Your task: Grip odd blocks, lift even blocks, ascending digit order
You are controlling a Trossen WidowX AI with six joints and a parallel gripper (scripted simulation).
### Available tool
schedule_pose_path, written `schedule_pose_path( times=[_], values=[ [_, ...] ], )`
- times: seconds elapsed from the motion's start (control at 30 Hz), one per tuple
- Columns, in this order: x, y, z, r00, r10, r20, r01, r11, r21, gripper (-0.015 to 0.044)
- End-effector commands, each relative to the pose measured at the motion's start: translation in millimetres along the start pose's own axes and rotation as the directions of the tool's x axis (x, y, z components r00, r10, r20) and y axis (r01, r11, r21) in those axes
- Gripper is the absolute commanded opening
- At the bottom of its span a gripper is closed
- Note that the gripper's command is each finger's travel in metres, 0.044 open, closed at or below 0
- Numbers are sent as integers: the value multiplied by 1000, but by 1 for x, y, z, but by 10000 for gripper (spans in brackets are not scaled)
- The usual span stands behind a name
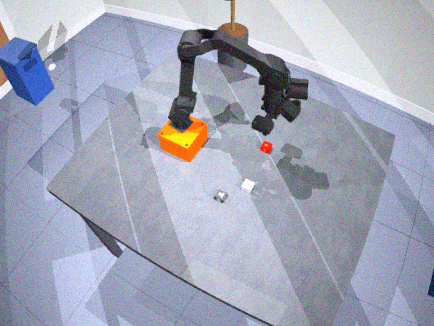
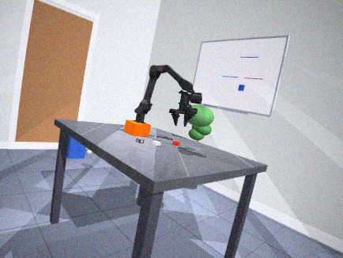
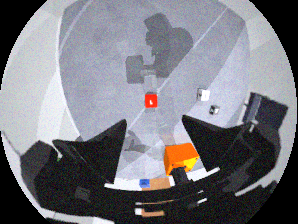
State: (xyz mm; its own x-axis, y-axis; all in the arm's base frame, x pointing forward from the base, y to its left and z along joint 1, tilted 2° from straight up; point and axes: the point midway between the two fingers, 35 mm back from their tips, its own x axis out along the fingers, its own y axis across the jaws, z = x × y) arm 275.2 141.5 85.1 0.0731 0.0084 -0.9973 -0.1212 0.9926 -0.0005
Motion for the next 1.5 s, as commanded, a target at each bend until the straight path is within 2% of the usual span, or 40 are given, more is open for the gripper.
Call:
schedule_pose_path(
  times=[0.0,0.1,1.13,1.47],
  values=[
    [46,-2,-3,1000,-11,-19,11,1000,2,400],
    [75,-3,-6,1000,-12,-19,12,1000,2,400],
    [112,-4,-7,1000,-12,-19,12,1000,2,400],
    [112,-4,-7,1000,-12,-19,12,1000,2,137]
  ],
)
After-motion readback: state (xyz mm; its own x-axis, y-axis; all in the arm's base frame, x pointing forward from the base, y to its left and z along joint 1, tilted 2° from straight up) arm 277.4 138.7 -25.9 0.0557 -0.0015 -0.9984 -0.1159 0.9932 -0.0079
